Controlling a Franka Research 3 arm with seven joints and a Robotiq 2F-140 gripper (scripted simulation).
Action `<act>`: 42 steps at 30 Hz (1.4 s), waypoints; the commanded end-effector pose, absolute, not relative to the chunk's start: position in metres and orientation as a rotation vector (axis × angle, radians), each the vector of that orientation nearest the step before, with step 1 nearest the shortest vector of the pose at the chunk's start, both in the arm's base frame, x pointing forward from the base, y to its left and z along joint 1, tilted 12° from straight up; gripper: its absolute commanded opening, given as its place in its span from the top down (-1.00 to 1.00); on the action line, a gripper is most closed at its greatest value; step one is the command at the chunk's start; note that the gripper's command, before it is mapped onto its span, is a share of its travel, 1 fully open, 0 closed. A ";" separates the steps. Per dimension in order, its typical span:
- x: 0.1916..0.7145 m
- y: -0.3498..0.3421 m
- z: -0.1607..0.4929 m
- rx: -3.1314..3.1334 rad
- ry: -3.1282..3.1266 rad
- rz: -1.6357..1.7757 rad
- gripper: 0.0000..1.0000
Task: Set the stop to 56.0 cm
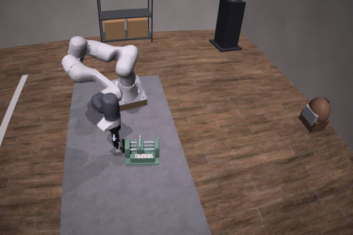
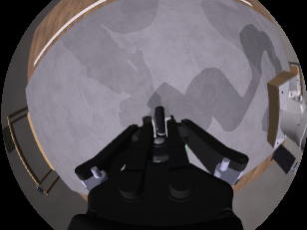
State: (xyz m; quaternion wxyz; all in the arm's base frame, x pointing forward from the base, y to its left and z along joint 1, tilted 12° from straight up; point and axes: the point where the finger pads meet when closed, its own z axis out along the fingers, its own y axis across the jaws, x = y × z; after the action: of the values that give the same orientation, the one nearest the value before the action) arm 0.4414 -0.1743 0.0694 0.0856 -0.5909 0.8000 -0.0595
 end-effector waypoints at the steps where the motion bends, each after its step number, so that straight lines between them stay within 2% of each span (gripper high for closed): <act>1: 0.446 -0.175 0.070 -1.756 2.385 -0.181 0.92; 42: 0.468 -0.184 0.103 -1.756 2.385 -0.181 0.92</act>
State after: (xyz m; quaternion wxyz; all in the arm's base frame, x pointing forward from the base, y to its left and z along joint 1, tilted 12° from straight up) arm 0.4682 -0.1845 0.0981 0.0866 -0.5883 0.8016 -0.0617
